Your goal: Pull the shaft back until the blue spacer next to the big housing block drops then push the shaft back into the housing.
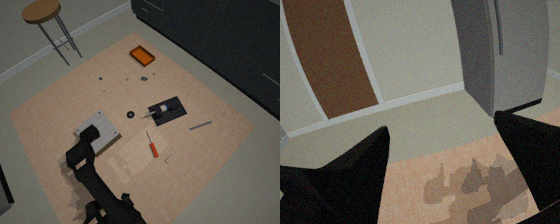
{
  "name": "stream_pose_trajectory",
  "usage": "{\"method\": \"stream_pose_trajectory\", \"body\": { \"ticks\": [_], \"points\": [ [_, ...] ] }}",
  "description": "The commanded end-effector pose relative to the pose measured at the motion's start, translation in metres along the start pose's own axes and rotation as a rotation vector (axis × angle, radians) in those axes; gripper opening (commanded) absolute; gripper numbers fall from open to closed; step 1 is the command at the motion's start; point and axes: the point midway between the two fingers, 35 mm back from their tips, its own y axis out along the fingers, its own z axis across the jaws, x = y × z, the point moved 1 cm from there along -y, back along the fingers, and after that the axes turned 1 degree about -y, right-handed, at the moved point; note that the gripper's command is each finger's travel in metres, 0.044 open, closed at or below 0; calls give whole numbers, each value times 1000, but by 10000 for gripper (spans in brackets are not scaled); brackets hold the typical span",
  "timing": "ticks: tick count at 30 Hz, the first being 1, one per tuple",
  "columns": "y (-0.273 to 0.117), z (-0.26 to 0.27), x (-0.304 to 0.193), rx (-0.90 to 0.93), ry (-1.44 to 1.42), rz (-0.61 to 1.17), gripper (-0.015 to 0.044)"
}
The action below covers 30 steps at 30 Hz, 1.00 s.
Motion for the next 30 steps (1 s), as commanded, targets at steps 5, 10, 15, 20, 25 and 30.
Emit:
{"method": "stream_pose_trajectory", "body": {
  "ticks": [5,10,15,20,25,30],
  "points": [
    [-47,2,-39,112,-115,146,440],
    [-113,-4,-87,311,-291,322,440],
    [-180,-22,-129,549,-477,460,440],
    [-238,-47,-161,795,-648,549,440],
    [-294,-88,-187,1072,-824,608,440],
    [-347,-144,-209,1399,-1010,630,440]
  ]
}}
